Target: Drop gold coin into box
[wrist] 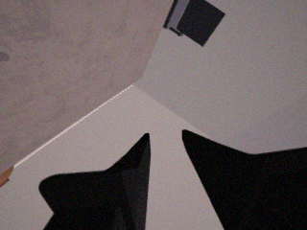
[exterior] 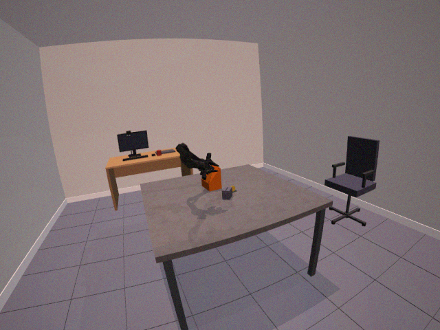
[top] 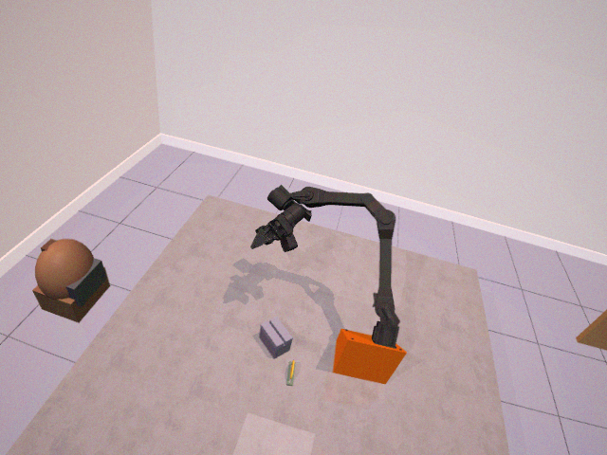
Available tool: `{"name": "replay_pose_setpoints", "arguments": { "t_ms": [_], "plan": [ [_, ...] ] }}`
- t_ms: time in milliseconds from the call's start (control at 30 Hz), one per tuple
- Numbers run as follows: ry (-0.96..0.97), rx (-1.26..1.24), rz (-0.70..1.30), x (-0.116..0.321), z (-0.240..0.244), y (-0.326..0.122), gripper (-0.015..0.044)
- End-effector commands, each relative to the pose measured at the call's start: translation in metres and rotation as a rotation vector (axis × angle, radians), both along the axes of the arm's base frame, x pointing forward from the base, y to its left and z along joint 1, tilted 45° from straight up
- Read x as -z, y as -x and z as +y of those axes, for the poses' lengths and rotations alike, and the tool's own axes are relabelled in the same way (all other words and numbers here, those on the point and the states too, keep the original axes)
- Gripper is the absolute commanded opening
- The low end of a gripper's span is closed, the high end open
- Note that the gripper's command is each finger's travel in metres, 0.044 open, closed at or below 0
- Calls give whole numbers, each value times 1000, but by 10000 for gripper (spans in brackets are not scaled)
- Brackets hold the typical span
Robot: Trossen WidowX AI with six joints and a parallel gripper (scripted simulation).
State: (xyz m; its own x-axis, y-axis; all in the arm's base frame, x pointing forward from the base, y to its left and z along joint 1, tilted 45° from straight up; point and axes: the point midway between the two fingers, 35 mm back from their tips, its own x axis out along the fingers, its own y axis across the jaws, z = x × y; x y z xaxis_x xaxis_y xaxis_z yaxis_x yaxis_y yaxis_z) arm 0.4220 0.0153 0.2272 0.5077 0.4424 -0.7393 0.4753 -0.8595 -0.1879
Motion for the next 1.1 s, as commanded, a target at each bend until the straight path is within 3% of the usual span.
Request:
{"name": "replay_pose_setpoints", "arguments": {
  "t_ms": [0,400,667,933,1067],
  "plan": [
    [143,-90,115,57,25,8,161],
    [812,-571,477,225,75,103,161],
    [1418,-1060,605,275,60,178,161],
    [1473,-1105,609,277,58,181,161],
    [1474,-1104,610,299,34,178,161]
  ]
}}
